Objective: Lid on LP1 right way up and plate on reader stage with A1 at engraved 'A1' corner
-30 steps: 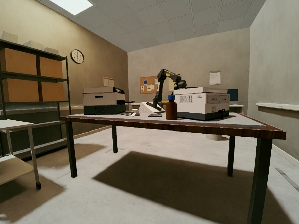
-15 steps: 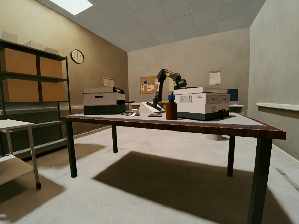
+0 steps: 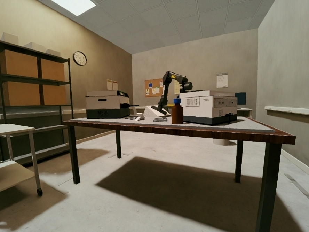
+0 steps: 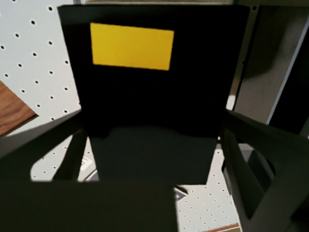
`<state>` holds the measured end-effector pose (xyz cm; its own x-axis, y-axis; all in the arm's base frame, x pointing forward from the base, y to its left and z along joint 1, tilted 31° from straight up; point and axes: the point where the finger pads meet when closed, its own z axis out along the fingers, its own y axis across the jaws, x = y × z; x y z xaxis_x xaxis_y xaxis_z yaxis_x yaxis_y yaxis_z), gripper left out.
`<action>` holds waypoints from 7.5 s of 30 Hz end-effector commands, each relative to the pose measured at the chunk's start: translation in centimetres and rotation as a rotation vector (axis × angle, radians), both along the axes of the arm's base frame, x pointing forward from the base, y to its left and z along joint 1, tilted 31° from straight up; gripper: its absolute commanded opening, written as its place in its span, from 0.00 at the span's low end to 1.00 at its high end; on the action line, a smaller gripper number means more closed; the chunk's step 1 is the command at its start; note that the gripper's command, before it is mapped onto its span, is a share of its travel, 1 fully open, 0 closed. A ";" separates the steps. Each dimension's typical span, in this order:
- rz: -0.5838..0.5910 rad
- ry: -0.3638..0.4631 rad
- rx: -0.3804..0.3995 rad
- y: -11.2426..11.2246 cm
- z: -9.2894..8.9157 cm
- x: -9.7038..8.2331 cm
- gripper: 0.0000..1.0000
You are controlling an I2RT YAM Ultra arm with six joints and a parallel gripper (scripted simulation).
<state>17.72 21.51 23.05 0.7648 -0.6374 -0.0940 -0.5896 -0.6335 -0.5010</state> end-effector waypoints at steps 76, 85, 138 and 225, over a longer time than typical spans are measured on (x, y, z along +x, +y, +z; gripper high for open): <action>0.009 -0.007 0.022 -3.1 6.7 -2.0 0.85; 0.008 -0.008 0.024 -3.4 7.5 -2.2 0.85; -0.388 0.170 0.122 -4.6 5.4 3.7 0.85; -1.161 0.565 0.340 -10.2 0.5 11.8 0.85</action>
